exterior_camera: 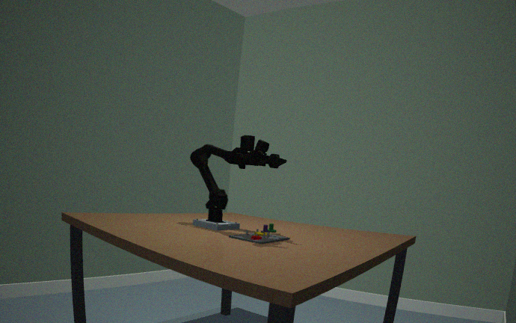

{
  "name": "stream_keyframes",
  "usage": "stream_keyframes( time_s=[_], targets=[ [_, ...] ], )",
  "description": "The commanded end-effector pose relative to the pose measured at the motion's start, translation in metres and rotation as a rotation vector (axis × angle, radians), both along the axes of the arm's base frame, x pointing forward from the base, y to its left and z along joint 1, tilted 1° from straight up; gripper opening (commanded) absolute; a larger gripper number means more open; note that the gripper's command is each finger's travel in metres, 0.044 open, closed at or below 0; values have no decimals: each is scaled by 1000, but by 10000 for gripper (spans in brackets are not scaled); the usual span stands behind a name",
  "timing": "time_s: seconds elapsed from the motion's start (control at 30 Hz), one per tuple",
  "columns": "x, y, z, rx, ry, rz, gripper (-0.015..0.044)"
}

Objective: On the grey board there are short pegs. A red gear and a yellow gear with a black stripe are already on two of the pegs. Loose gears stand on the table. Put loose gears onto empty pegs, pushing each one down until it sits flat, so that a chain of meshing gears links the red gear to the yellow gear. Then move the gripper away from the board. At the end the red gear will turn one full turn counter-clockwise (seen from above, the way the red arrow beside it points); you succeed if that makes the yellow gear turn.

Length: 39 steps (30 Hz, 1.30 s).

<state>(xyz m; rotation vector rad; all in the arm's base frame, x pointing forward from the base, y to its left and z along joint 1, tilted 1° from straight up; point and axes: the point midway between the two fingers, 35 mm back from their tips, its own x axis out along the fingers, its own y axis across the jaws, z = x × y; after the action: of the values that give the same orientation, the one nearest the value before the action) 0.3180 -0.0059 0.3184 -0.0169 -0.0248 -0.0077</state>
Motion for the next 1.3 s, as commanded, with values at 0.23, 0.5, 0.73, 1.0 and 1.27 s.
stream_keyframes(
  time_s=[0.23, 0.5, 0.73, 1.0, 1.27],
  targets=[
    [21, 30, -64, 396, 338, 31, 440],
    [0, 82, -170, 986, 933, -298, 440],
    [-50, 96, -219, 1200, 1181, -777, 440],
    [-85, 102, -236, 1251, 1229, -1157, 440],
    [-83, 104, -236, 1251, 1229, -1157, 440]
  ],
)
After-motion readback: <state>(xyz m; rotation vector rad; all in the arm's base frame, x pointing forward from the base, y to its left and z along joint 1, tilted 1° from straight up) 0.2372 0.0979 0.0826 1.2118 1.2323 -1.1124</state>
